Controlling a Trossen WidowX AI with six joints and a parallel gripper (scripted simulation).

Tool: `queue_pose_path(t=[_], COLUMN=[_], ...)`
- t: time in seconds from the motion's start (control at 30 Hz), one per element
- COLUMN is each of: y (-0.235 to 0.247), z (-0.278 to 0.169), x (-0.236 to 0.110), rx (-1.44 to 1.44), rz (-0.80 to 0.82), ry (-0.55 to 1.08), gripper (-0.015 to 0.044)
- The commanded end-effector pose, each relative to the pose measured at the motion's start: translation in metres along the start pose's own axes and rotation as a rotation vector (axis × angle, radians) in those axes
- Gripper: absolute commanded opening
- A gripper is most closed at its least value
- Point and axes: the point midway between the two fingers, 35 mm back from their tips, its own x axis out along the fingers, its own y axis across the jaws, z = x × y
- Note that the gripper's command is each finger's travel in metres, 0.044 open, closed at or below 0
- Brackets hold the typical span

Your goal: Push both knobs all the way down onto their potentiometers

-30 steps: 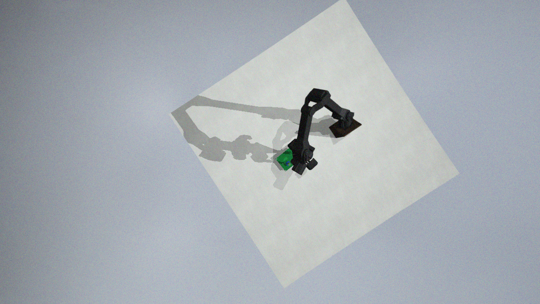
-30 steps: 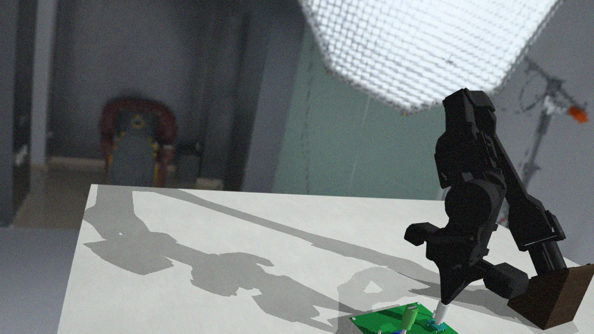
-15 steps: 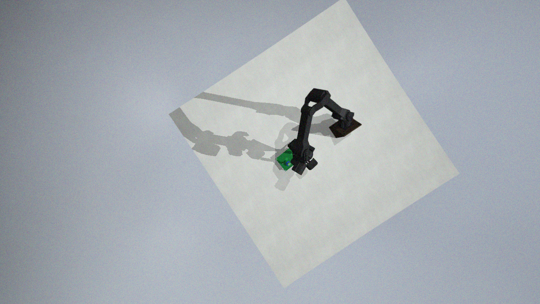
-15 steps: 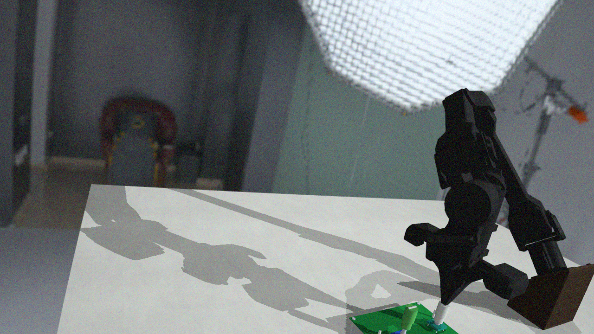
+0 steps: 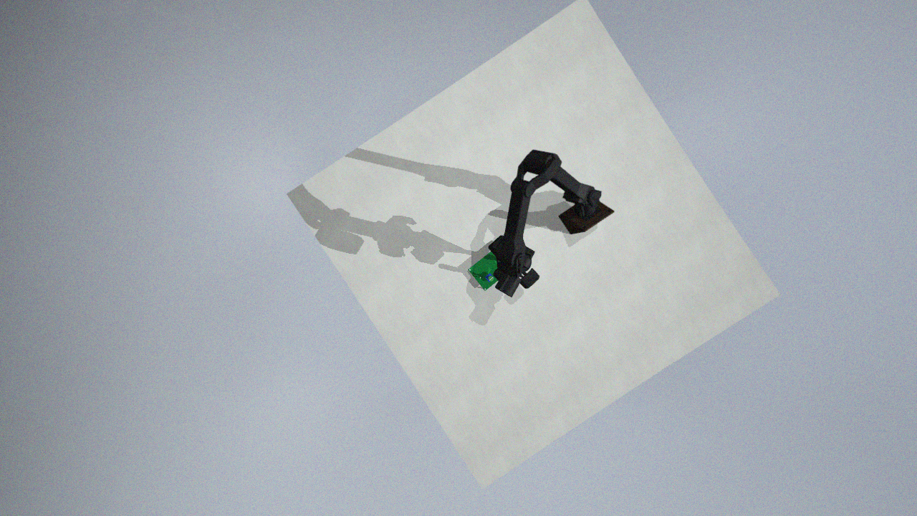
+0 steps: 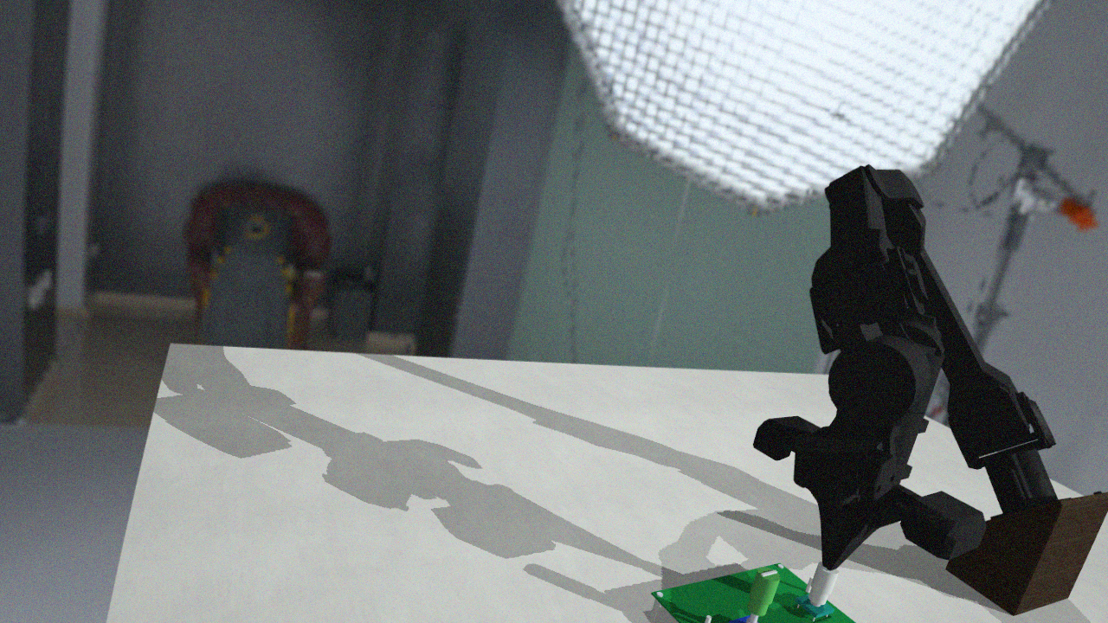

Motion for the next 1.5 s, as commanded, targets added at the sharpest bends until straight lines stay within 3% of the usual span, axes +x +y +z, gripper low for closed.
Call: queue_pose_path(t=[0.0,0.6,1.07,1.33,1.47], y=[-0.001,-0.001,-0.001,-0.002,-0.002], z=[0.001,0.001,0.001,0.0,0.02], x=[0.004,0.004,-0.015,-0.01,-0.021], rx=[0.003,0.003,0.003,-0.003,-0.001], rz=[-0.001,-0.001,0.0,-0.004,-0.003], ry=[0.003,0.003,0.003,0.006,0.005], gripper=[0.0,0.0,0.0,0.021,0.0105])
